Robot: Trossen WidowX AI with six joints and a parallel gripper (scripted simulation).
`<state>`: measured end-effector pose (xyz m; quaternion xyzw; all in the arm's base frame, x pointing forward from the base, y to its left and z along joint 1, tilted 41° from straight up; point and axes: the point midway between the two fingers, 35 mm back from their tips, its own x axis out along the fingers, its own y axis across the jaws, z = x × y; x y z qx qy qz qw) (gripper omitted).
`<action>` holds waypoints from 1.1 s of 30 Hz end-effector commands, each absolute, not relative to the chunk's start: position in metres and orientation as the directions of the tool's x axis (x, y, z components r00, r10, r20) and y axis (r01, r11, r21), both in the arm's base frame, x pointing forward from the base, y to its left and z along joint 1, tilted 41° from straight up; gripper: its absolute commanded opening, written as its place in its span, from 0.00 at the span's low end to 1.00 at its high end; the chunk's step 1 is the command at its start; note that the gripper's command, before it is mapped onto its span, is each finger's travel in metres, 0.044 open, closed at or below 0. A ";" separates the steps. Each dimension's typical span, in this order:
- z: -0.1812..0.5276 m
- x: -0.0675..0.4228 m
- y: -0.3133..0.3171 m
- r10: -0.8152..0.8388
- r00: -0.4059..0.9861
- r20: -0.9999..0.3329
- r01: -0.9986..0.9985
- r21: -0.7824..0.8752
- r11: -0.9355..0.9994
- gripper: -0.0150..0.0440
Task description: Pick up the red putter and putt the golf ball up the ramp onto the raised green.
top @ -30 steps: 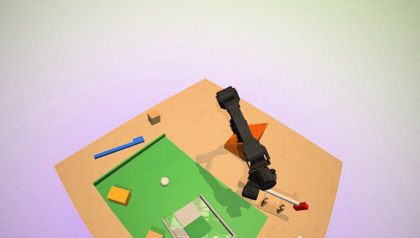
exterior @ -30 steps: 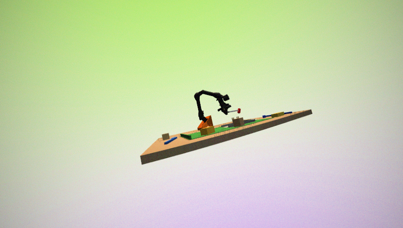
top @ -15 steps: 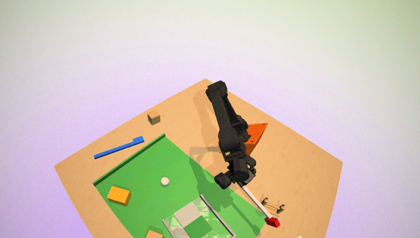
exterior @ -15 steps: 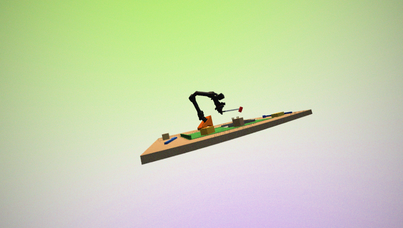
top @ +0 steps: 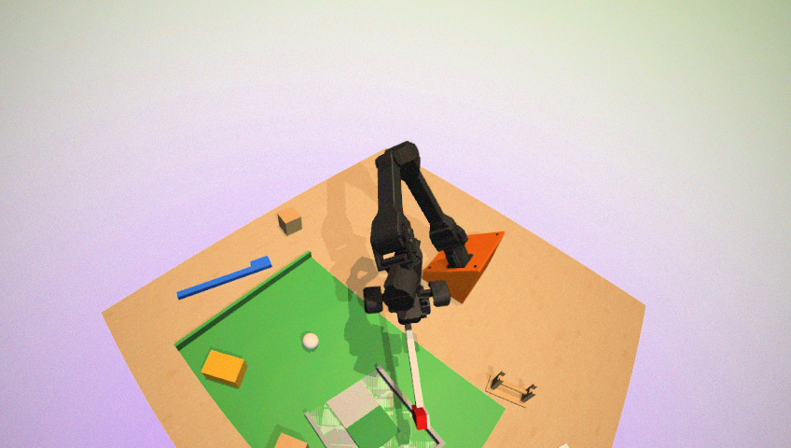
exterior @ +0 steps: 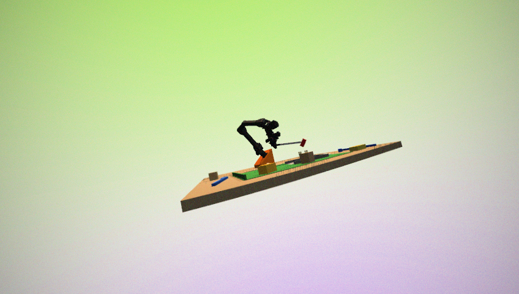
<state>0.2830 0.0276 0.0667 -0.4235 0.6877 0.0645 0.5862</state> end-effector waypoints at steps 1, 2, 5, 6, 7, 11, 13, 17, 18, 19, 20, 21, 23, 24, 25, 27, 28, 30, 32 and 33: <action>0.088 0.278 0.007 -0.525 0.057 -0.849 -0.532 -0.471 0.704 0.25; 0.092 0.277 0.001 -0.530 0.057 -0.846 -0.500 -0.484 0.718 0.25; 0.106 0.271 -0.014 -0.546 0.056 -0.836 -0.402 -0.520 0.754 0.25; 0.110 0.269 -0.020 -0.552 0.056 -0.832 -0.368 -0.531 0.764 0.25; 0.115 0.267 -0.025 -0.557 0.055 -0.829 -0.333 -0.541 0.772 0.25; 0.132 0.256 -0.045 -0.580 0.049 -0.813 -0.191 -0.578 0.794 0.25; 0.140 0.249 -0.054 -0.592 0.046 -0.805 -0.118 -0.593 0.797 0.25; 0.156 0.235 -0.072 -0.615 0.035 -0.788 0.029 -0.615 0.788 0.25; 0.160 0.231 -0.077 -0.621 0.032 -0.783 0.065 -0.619 0.783 0.25; 0.164 0.227 -0.081 -0.627 0.029 -0.778 0.102 -0.622 0.777 0.25; 0.167 0.222 -0.085 -0.633 0.025 -0.774 0.138 -0.624 0.769 0.25; 0.171 0.218 -0.089 -0.639 0.022 -0.769 0.174 -0.626 0.760 0.25; 0.178 0.209 -0.097 -0.651 0.014 -0.759 0.245 -0.628 0.738 0.25; 0.181 0.205 -0.100 -0.655 0.010 -0.755 0.274 -0.628 0.728 0.25; 0.183 0.203 -0.101 -0.658 0.008 -0.753 0.291 -0.628 0.722 0.25; 0.183 0.202 -0.102 -0.659 0.007 -0.752 0.297 -0.628 0.719 0.25; 0.183 0.202 -0.102 -0.659 0.007 -0.752 0.297 -0.628 0.719 0.25; 0.183 0.202 -0.102 -0.659 0.007 -0.752 0.297 -0.628 0.719 0.25; 0.183 0.202 -0.103 -0.659 0.007 -0.752 0.297 -0.628 0.719 0.25; 0.182 0.202 -0.103 -0.659 0.007 -0.752 0.297 -0.628 0.720 0.25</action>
